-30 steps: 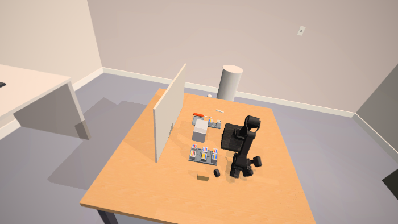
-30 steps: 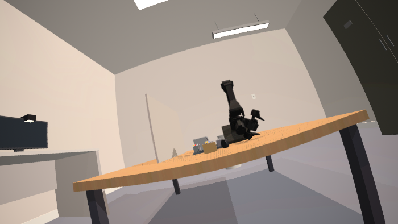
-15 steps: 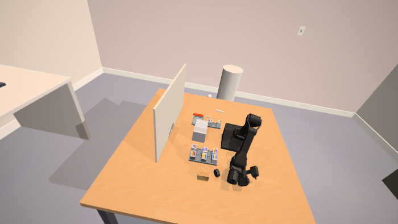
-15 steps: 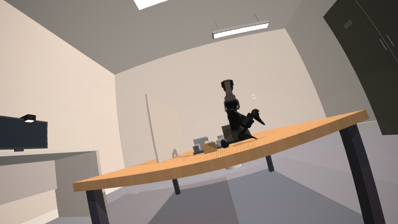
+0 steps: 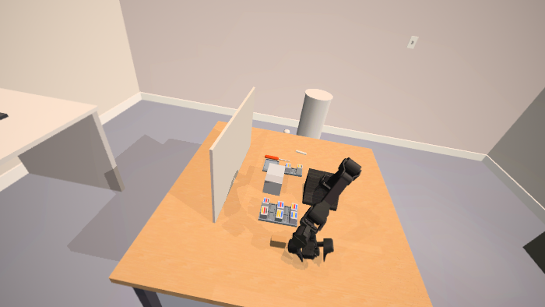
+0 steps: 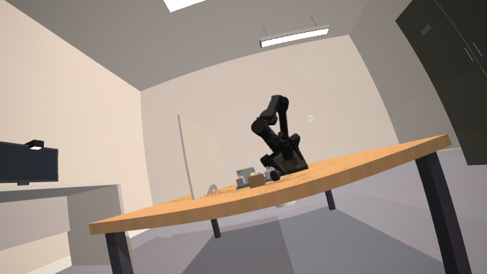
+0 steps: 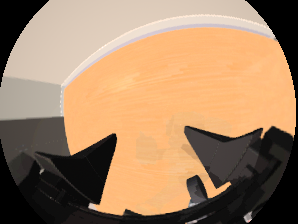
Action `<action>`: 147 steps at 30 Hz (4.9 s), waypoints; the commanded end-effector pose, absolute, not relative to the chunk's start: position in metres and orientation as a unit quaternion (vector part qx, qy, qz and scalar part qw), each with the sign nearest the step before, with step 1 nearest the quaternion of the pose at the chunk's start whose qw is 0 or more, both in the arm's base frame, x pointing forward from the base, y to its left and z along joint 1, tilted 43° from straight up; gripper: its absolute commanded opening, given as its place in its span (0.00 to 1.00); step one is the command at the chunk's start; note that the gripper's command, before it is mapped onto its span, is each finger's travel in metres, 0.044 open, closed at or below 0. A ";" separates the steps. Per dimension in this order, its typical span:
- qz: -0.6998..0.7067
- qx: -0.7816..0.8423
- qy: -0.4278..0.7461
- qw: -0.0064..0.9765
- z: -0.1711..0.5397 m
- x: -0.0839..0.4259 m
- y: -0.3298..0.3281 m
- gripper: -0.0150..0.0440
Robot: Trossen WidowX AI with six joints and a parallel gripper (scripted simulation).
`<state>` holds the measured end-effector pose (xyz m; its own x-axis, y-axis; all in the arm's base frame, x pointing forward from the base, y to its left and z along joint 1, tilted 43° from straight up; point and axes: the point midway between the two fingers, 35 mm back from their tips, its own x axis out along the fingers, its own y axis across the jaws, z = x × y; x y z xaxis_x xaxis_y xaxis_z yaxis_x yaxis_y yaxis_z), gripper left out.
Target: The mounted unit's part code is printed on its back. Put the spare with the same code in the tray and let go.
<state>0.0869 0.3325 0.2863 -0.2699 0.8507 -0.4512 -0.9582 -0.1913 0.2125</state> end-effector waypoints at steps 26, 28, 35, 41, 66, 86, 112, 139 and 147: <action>0.369 0.025 0.509 0.778 0.186 0.387 0.079 1.00; 0.346 0.054 0.533 0.770 0.174 0.392 0.052 1.00; 0.270 0.165 0.602 0.733 0.129 0.391 -0.046 1.00; 0.227 0.268 0.632 0.691 0.102 0.373 -0.114 1.00; 0.233 0.282 0.638 0.678 0.055 0.375 -0.086 1.00; 0.592 -0.234 0.331 0.697 0.165 0.323 0.044 1.00; 0.616 -0.284 0.283 0.678 0.146 0.317 0.085 0.76; 0.616 -0.285 0.283 0.678 0.123 0.322 0.108 0.76; 0.616 -0.285 0.283 0.678 0.113 0.323 0.117 0.76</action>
